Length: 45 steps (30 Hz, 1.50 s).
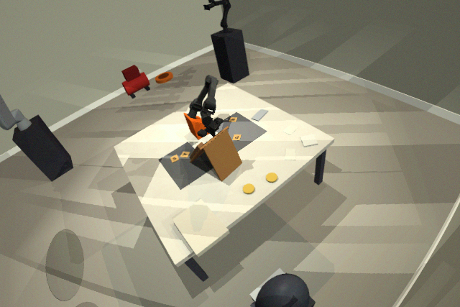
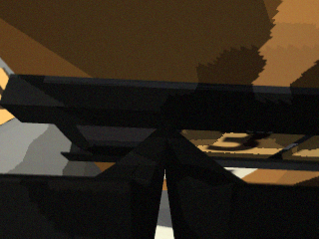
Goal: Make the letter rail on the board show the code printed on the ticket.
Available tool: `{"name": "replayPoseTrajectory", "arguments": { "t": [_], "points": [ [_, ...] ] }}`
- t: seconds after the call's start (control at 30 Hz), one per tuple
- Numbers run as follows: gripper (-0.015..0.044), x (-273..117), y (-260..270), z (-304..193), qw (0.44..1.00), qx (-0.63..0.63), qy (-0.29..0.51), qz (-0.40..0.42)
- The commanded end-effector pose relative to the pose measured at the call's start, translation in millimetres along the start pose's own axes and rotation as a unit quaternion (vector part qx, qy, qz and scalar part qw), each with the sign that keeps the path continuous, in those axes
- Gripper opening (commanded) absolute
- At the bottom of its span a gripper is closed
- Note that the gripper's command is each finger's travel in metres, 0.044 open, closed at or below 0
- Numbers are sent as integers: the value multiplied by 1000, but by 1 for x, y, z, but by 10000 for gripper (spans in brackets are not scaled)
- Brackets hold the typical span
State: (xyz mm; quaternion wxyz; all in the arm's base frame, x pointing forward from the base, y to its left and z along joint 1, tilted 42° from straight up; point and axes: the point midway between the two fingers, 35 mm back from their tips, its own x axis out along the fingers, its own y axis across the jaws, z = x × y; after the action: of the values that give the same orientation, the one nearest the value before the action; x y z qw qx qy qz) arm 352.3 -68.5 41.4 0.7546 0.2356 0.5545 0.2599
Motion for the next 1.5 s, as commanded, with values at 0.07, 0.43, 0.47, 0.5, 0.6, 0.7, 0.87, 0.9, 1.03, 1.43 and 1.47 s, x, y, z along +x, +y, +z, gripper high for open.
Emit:
{"name": "replayPoseTrajectory", "arguments": {
  "t": [0.07, 0.43, 0.47, 0.5, 0.6, 0.7, 0.87, 0.9, 1.03, 1.43, 1.47],
  "points": [
    [0, 1, 0, 1, 1000, 1, -1, 2],
    [0, -1, -5, -1, 1000, 1, -1, 2],
    [0, -1, -5, -1, 1000, 1, -1, 2],
    [0, -1, -5, -1, 1000, 1, -1, 2],
    [0, 0, -6, -1, 1000, 1, -1, 2],
    [0, 0, -7, -1, 1000, 1, -1, 1],
    [0, 0, -9, -1, 1000, 1, -1, 1],
    [0, 0, -9, -1, 1000, 1, -1, 1],
    [0, 0, -11, 0, 1000, 1, -1, 1],
    [0, 0, -15, -1, 1000, 1, -1, 1],
    [0, 0, -15, -1, 1000, 1, -1, 1]
  ]
}}
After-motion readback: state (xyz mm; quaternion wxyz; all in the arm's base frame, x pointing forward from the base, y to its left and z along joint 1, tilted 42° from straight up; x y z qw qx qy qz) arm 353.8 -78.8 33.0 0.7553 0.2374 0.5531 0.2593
